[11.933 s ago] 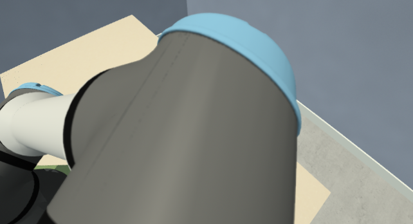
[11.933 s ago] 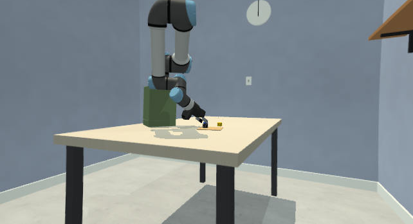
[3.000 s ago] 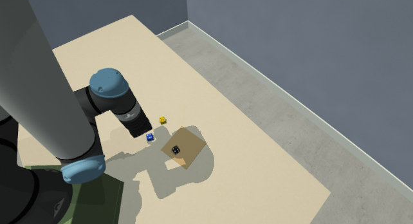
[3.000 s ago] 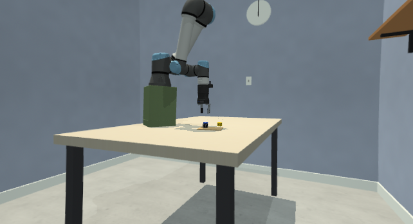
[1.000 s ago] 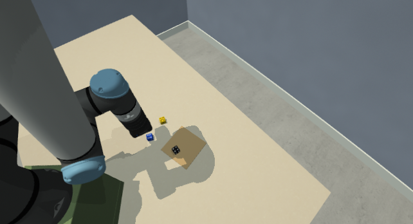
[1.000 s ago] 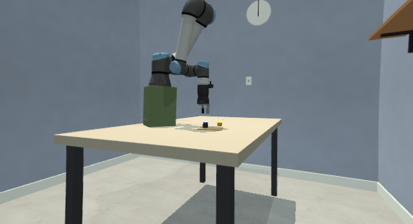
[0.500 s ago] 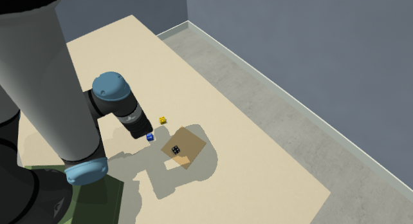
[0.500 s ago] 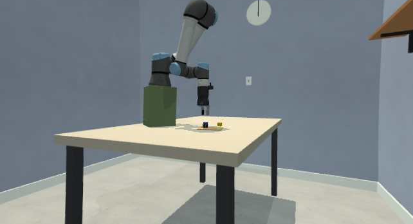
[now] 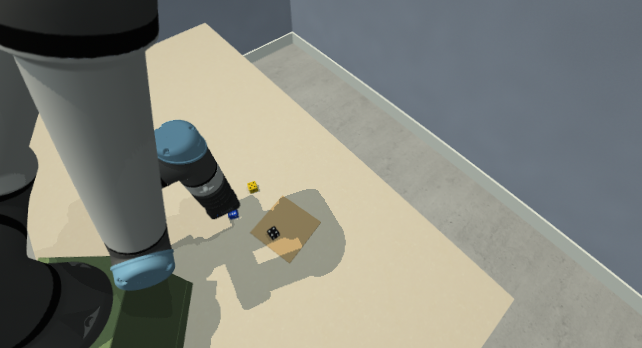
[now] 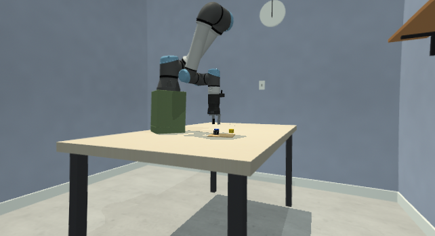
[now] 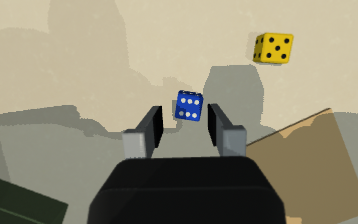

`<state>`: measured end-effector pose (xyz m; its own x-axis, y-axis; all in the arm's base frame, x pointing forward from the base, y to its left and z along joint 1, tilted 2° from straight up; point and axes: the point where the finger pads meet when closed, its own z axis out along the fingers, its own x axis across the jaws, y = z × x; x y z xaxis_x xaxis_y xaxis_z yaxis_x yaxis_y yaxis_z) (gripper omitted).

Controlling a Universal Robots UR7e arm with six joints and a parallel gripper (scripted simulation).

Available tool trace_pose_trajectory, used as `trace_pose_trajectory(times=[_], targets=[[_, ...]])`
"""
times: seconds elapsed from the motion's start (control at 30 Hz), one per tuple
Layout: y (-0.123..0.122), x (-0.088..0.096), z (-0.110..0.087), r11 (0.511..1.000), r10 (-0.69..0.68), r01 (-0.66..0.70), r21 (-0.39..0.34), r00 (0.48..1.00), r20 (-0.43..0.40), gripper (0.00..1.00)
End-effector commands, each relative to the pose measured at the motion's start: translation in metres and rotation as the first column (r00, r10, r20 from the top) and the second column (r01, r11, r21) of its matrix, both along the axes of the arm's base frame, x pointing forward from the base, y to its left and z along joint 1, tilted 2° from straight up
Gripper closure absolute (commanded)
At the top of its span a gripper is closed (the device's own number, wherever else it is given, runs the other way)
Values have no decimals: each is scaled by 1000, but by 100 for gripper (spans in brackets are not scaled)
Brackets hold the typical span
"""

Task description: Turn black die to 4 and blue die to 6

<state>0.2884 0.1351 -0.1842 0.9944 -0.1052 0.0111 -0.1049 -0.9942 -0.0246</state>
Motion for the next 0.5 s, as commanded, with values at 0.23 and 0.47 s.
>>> trace_pose_trajectory(times=[0.23,0.47], targets=[[0,0,-14,1000,0,0,0,1000,1,21],[0,0,-19,1000,0,0,0,1000,1,21]])
